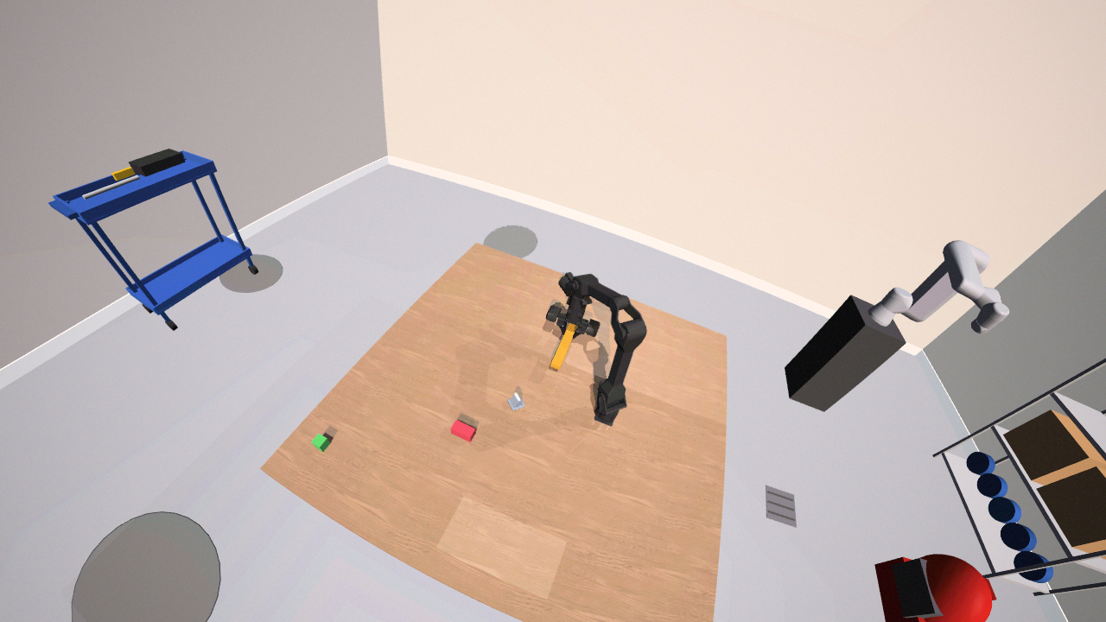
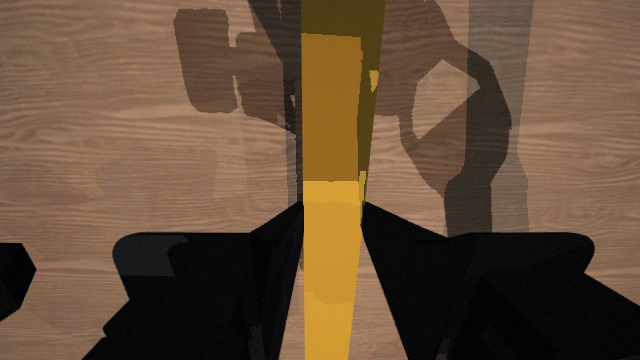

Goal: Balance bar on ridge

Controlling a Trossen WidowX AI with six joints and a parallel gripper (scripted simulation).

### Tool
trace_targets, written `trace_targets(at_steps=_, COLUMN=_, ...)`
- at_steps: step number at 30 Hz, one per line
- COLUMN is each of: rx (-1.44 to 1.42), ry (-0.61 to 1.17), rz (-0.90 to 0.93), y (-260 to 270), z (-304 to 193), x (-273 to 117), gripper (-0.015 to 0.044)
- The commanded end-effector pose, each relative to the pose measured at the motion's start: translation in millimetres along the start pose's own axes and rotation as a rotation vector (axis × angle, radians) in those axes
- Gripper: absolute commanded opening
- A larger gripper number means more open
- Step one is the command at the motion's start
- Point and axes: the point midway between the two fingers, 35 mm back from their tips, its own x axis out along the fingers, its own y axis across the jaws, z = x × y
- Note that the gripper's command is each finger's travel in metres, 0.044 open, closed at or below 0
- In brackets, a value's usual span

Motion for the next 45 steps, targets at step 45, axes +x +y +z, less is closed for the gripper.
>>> trace_targets(at_steps=45, rx=0.358, ry=0.001, rz=0.008, y=68, z=-126, x=-27, gripper=0.0000)
